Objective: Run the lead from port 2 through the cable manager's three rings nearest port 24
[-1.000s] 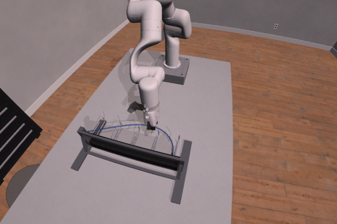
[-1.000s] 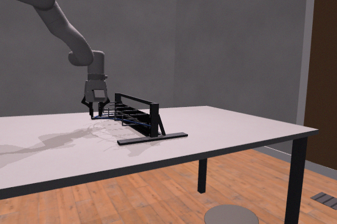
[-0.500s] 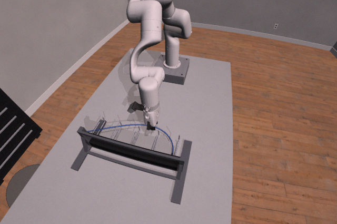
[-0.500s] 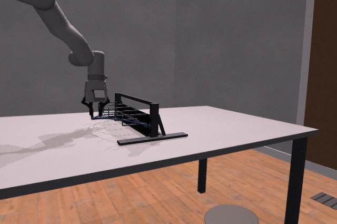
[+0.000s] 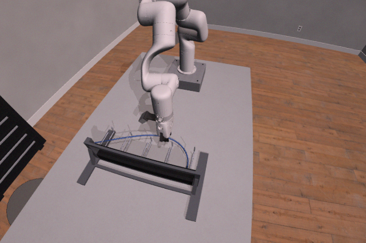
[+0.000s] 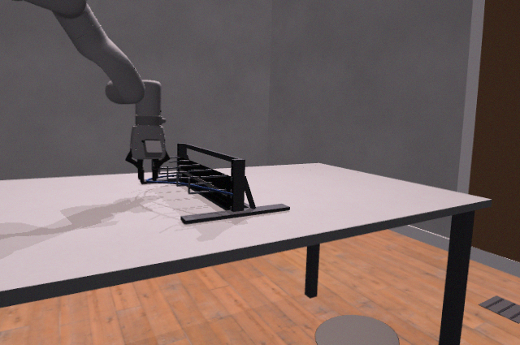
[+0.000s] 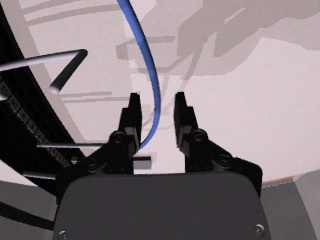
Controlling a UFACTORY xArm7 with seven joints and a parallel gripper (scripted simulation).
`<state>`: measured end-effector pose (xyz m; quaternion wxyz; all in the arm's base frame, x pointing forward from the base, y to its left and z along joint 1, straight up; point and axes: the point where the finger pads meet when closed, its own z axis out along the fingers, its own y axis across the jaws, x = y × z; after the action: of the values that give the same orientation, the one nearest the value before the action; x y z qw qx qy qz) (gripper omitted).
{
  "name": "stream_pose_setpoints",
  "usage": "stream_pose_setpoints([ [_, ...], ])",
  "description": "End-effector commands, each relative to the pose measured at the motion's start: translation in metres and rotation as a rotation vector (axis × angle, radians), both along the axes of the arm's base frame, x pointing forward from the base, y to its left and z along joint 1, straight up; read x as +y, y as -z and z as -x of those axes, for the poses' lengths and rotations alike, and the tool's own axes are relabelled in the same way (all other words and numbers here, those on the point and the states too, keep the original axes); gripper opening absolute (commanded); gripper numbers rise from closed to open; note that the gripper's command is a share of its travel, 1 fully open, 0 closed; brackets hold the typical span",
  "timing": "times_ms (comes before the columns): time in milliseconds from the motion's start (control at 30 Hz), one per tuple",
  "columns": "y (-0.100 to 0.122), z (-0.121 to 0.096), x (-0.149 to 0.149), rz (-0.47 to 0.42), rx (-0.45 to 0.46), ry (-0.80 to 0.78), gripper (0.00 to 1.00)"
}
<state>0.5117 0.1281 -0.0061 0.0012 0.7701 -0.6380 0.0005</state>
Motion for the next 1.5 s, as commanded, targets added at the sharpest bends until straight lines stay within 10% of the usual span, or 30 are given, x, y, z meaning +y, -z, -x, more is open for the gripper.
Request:
stream_pose_setpoints([
  [0,0.001,-0.002,0.0,-0.001,-0.004,0.0,0.33],
  [1467,0.013,-0.002,0.0,-0.001,-0.004,0.0,0.33],
])
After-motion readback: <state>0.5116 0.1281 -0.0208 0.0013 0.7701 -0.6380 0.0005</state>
